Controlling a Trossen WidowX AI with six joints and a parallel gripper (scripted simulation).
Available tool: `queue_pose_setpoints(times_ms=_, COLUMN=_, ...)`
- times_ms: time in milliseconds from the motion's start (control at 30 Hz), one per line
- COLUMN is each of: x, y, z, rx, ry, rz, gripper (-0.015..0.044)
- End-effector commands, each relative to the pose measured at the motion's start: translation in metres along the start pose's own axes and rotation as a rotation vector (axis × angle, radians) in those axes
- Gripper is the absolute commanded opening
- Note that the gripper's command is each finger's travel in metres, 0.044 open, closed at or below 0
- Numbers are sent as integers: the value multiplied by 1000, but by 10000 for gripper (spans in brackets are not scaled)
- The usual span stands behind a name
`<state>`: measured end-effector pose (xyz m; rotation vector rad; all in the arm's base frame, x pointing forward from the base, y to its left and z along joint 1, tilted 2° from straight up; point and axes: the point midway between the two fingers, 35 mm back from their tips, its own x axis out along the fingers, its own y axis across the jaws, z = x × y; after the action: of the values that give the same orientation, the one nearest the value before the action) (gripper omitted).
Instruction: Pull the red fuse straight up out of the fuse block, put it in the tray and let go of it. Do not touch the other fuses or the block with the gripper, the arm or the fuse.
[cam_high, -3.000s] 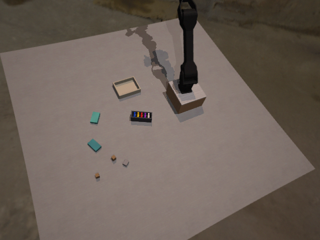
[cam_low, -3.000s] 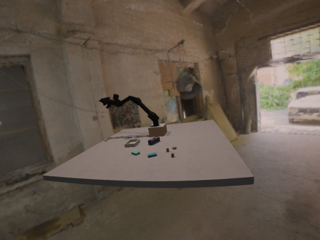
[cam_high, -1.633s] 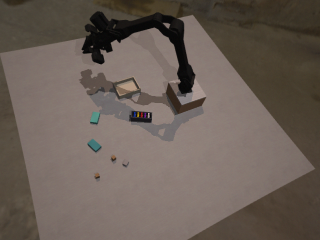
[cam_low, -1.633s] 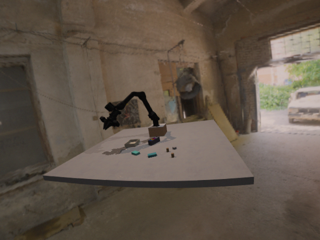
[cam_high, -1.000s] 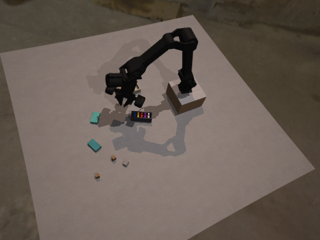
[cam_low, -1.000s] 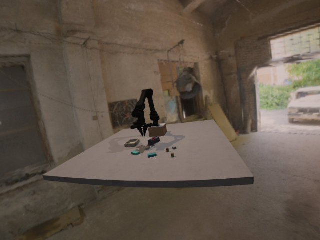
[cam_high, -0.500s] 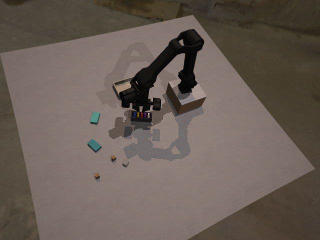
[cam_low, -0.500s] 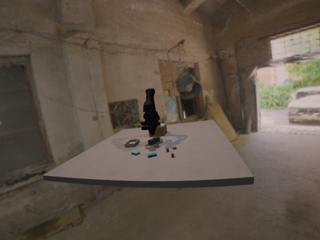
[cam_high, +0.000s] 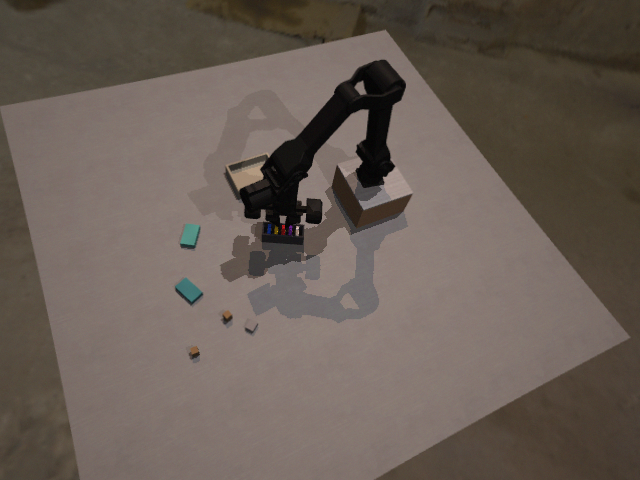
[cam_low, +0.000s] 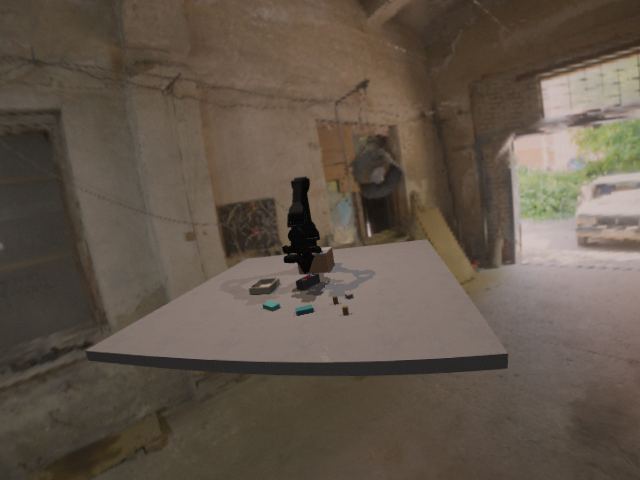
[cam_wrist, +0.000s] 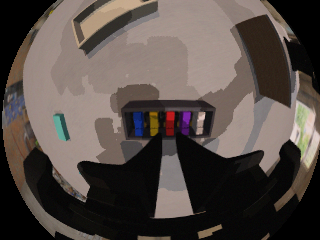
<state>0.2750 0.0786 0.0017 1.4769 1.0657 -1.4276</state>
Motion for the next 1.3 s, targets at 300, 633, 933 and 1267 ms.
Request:
queue_pose_setpoints(times_ms=300, x=14, y=-3, z=2, rx=-5, ry=-5, rz=-2, gripper=68)
queue_pose_setpoints(times_ms=633, x=18, y=-4, z=3, rx=-5, ry=-5, rz=-2, gripper=68)
queue_pose_setpoints(times_ms=933, x=21, y=-4, z=3, rx=-5, ry=-5, rz=-2, gripper=68)
queue_pose_setpoints(times_ms=1267, x=28, y=-4, z=3, rx=-5, ry=-5, rz=-2, gripper=68)
